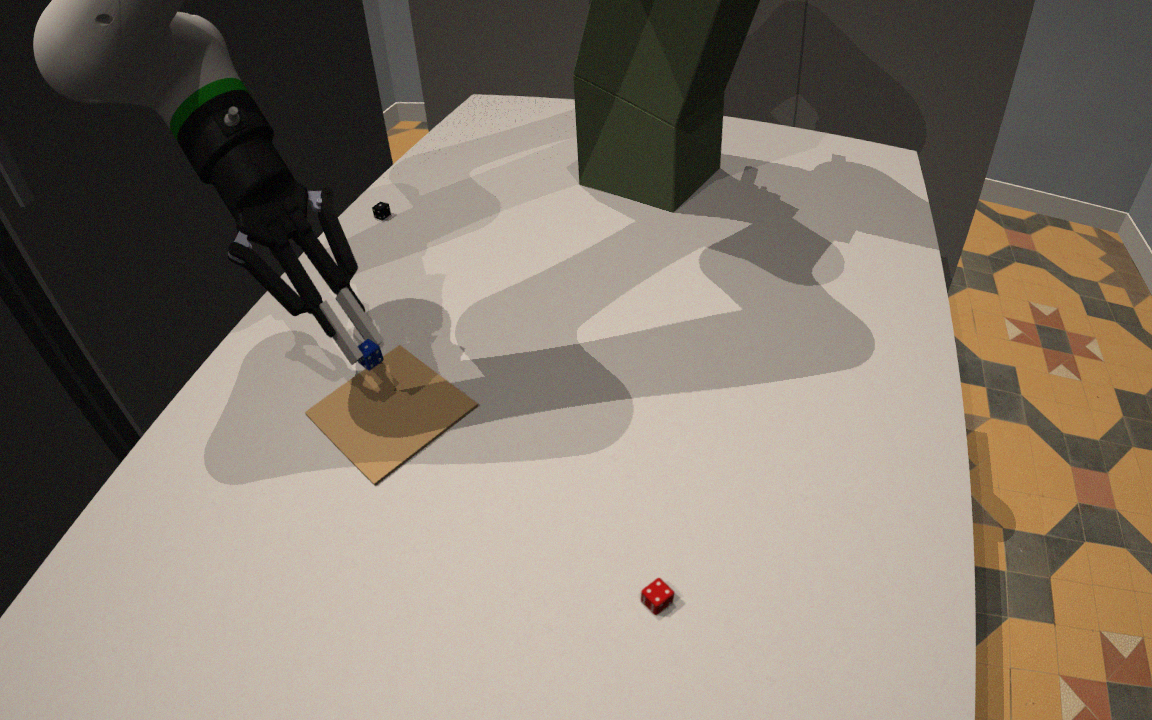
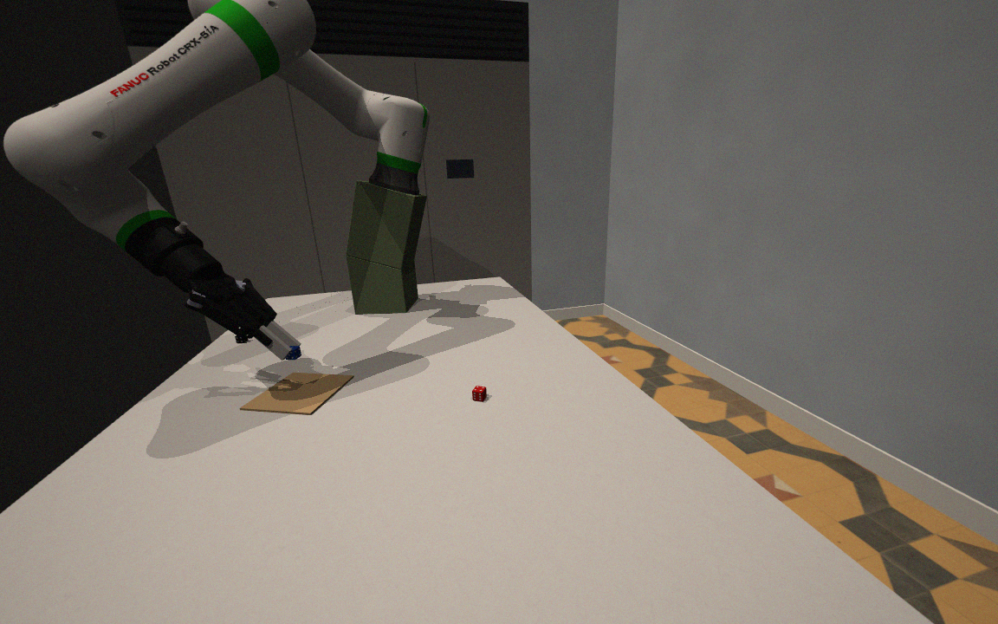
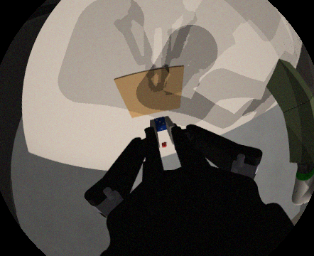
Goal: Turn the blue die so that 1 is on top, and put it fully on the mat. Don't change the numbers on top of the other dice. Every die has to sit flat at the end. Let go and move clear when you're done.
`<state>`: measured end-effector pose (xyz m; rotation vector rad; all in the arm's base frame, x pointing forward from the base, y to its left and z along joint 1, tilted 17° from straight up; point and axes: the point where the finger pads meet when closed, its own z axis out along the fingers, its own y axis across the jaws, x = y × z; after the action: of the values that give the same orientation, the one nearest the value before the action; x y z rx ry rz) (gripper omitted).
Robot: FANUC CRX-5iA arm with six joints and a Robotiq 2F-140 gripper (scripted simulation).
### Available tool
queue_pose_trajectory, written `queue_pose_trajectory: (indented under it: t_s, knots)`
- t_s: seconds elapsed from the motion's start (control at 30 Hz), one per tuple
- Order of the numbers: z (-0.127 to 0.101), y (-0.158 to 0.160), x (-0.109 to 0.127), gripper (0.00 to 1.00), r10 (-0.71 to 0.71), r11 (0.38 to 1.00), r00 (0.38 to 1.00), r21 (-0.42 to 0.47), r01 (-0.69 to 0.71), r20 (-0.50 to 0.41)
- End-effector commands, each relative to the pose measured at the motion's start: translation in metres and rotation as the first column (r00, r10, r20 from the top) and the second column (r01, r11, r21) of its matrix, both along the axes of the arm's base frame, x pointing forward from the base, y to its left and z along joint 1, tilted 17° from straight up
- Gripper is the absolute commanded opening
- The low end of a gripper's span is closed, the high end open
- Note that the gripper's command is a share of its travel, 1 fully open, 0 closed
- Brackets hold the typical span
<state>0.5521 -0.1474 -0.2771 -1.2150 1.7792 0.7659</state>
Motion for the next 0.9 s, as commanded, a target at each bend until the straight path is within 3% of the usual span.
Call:
queue_pose_trajectory:
  t_s: [0.0,0.87]
  knots:
    - [-0.002,0.000,0.000,0.18,0.000,1.000,1.000,0.000,0.000,0.000]
    - [-0.032,0.009,0.003,0.18,0.000,1.000,1.000,0.000,0.000,0.000]
